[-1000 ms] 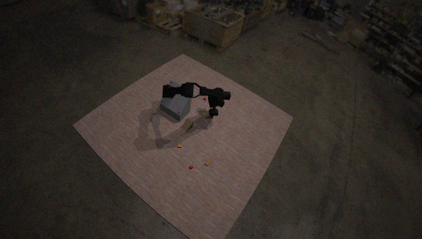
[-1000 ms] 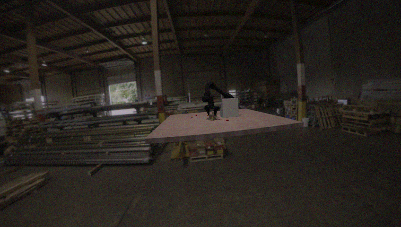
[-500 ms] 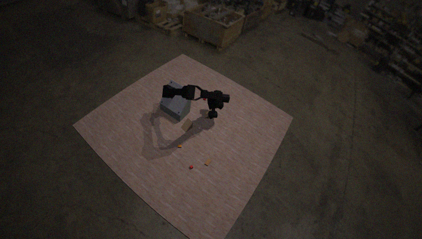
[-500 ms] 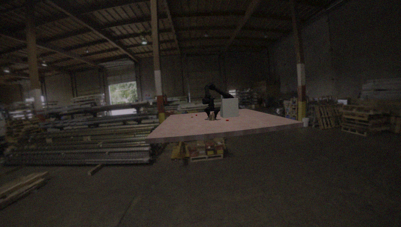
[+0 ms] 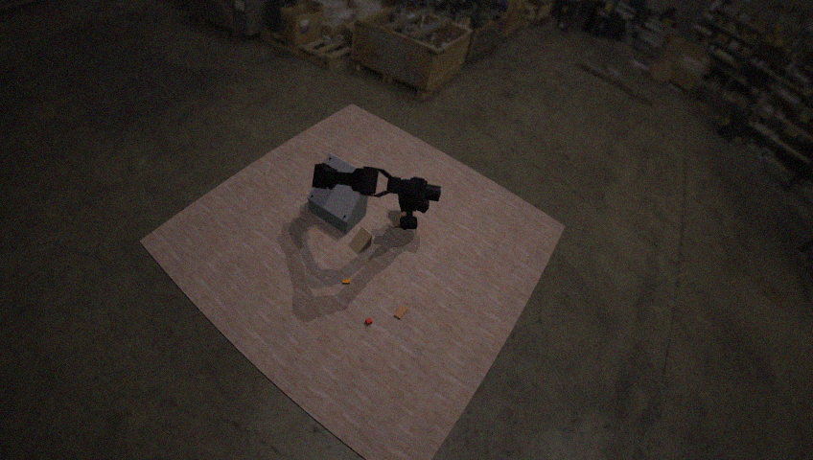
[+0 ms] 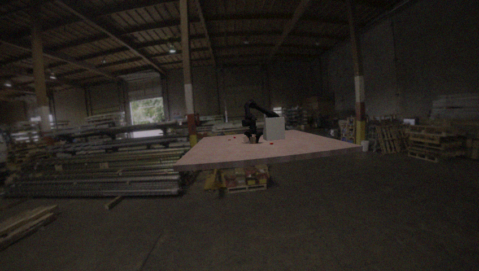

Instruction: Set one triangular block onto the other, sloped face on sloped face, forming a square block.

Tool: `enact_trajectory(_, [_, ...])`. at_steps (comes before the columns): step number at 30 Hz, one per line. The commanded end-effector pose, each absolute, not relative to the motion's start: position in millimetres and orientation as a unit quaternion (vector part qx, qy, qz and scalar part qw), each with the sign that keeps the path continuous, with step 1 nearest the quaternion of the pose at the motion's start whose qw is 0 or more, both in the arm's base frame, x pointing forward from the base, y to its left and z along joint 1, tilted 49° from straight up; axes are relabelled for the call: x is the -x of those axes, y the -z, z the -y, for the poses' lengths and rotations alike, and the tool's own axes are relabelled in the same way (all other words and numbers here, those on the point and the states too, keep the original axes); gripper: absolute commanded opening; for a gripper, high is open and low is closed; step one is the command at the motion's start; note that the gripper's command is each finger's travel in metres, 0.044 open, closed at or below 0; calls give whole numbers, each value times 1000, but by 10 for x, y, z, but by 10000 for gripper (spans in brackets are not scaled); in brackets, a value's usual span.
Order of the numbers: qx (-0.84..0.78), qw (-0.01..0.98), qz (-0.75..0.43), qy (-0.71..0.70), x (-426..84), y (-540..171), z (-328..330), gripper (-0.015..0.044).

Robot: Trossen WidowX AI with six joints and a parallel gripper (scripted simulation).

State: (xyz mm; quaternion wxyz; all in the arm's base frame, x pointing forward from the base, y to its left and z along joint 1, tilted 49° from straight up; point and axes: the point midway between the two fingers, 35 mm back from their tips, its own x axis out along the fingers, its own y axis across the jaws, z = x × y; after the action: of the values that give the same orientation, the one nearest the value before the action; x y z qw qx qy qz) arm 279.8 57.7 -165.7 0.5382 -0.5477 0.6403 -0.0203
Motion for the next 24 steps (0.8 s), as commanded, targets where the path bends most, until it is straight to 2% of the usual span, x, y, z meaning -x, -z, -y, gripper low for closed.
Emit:
enact_trajectory(1, [550, 538, -639, 21, -2804, 1660, -570, 282])
enact_trajectory(2, [550, 538, -639, 21, -2804, 1660, -570, 256])
enact_trajectory(10, [550, 538, -639, 21, -2804, 1660, -570, 203])
enact_trajectory(18, [549, 538, -639, 20, -2781, 1569, -676, 0])
enact_trajectory(24, [548, 538, -640, 20, -2747, 1459, -795, 0])
